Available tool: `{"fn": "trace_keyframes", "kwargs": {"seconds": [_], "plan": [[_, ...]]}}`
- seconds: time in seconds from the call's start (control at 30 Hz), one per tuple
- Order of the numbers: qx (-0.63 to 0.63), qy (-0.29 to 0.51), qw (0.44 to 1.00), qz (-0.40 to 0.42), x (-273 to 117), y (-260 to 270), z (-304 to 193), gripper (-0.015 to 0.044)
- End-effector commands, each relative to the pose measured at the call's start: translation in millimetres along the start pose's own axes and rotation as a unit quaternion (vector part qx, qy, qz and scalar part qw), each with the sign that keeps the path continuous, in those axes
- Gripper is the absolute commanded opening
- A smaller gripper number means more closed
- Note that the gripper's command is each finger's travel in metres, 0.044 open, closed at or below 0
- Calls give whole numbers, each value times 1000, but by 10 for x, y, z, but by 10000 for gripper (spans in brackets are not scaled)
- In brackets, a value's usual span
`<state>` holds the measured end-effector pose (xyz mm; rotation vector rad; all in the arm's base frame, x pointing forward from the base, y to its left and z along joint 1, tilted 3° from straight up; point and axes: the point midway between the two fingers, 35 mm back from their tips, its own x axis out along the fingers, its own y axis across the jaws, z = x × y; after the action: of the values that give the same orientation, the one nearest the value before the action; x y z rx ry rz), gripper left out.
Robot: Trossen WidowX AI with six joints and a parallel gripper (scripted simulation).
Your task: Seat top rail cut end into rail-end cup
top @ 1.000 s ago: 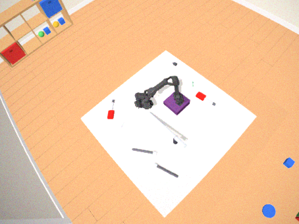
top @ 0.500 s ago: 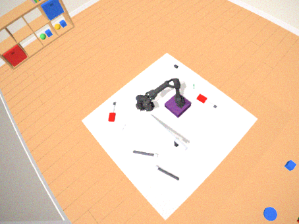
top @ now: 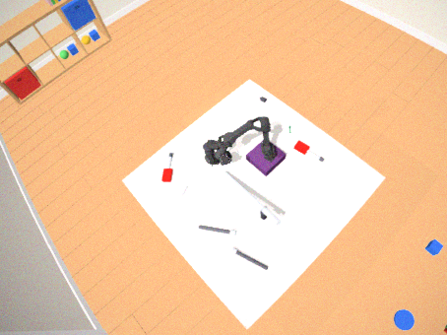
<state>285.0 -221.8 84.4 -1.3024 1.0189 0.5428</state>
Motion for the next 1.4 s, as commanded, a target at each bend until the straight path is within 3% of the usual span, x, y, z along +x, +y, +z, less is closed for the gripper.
{"fn": "trace_keyframes", "kwargs": {"seconds": [0.0,1.37], "plan": [[-11,-5,1000,-2,-20,21,-6,0],[-70,-39,997,-1,-78,129,-13,0]]}}
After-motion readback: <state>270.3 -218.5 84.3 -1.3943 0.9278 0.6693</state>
